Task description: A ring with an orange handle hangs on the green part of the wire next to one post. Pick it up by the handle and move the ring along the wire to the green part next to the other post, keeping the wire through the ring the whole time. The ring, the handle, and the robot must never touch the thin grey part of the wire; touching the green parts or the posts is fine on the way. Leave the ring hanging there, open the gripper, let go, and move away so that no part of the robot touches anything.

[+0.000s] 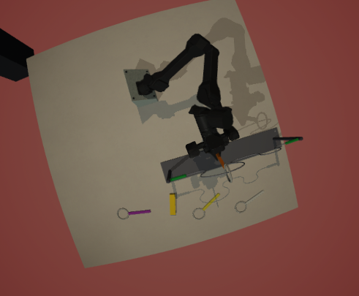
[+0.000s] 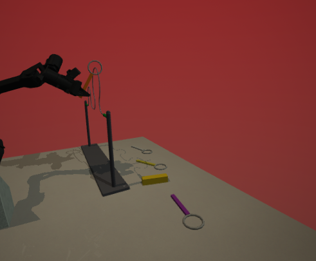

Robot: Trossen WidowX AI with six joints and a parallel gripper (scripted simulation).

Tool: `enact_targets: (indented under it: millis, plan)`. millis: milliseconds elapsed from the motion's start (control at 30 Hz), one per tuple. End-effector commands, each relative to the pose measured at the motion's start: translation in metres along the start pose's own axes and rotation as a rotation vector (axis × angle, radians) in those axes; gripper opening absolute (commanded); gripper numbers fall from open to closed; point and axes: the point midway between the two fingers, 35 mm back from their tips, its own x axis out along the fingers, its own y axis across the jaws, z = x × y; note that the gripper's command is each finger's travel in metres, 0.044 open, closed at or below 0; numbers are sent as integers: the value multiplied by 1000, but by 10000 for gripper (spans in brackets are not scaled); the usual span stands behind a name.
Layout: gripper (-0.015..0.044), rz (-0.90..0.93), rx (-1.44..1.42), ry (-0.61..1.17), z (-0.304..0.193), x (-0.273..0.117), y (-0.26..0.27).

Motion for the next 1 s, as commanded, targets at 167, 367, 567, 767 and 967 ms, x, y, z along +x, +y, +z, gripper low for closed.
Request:
enact_targets:
  millis: [167,367,567,767,967]
  plan:
    - [-150,59,105,-11,-2,0,4]
    - [-150,94,170,-20,-1,0,6]
    - [-150,130,235,-29,-1,0,8]
    - [-150,166,300,-38,-1,0,10]
    - [-150,198,359,-46,0,0,12]
